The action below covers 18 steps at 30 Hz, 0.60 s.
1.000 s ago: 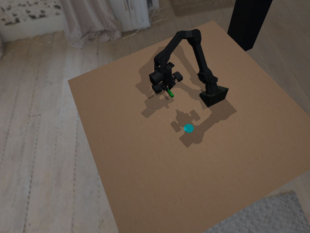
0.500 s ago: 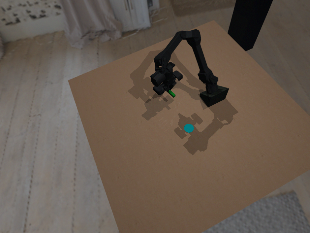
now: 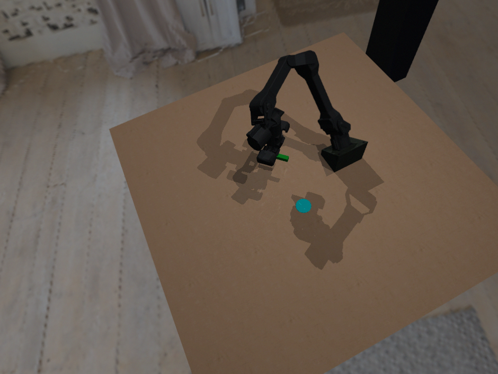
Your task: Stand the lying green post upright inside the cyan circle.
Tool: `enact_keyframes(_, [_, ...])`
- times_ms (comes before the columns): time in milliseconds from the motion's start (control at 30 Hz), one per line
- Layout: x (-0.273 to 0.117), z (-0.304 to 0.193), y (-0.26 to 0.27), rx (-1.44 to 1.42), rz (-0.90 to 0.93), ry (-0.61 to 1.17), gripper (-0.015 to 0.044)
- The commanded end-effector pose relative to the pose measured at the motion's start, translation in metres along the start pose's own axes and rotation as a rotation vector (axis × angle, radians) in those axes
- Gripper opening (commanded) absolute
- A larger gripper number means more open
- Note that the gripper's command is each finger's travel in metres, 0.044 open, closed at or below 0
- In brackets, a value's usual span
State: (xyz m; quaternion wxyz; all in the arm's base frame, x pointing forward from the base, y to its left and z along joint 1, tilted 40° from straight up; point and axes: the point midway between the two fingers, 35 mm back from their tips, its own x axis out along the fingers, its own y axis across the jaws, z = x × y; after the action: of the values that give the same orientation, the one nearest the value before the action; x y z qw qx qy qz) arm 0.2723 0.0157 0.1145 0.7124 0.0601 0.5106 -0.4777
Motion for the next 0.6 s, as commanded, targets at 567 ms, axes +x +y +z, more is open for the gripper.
enact_keyframes(567, [-0.007, -0.045, 0.047, -0.653, 0.02, 0.012, 0.0022])
